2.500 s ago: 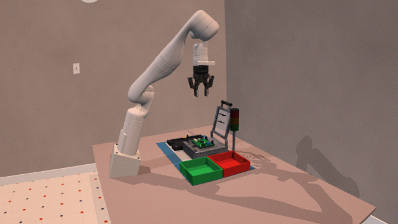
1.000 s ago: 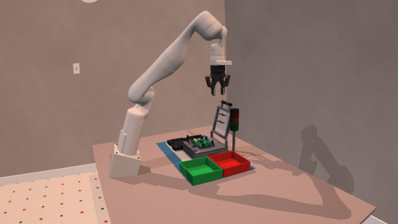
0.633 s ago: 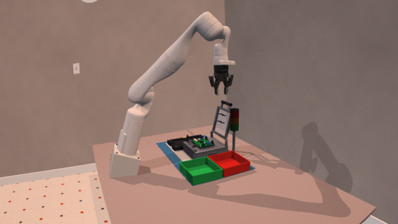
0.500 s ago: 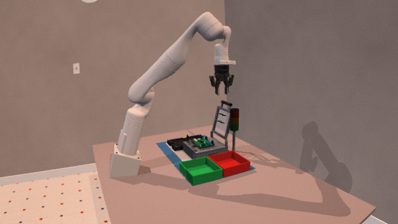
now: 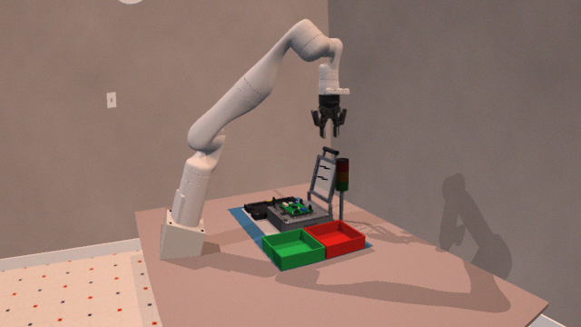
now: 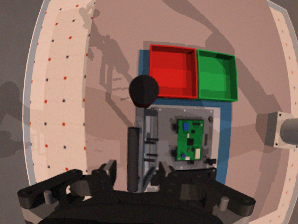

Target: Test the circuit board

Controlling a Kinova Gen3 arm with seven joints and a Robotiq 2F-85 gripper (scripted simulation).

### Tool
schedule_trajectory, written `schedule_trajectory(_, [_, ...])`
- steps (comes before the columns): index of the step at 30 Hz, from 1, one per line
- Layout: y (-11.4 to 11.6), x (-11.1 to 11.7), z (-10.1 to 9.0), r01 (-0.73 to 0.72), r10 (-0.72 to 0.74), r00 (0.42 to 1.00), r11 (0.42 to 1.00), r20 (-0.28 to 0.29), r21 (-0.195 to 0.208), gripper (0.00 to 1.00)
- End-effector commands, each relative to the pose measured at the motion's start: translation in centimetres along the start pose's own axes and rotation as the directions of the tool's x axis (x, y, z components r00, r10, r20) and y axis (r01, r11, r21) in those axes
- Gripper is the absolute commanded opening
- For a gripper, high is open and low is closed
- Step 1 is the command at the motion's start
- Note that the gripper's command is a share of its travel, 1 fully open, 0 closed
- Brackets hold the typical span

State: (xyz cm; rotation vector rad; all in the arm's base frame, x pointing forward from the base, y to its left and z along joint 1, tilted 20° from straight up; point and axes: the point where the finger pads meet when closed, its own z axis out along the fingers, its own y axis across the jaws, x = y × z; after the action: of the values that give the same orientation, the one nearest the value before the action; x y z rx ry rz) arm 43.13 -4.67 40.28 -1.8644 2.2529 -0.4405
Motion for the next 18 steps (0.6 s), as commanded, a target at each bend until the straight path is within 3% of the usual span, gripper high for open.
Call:
schedule_trajectory(1, [-0.14, -0.41, -0.14, 0.006, -0.006, 1.0, 1.0, 0.004, 0.002, 0.5])
schedule_trajectory(18, [-0.7, -0.41, -0.14, 0.006, -0.006, 1.0, 1.0, 0.004, 0.002, 0.5])
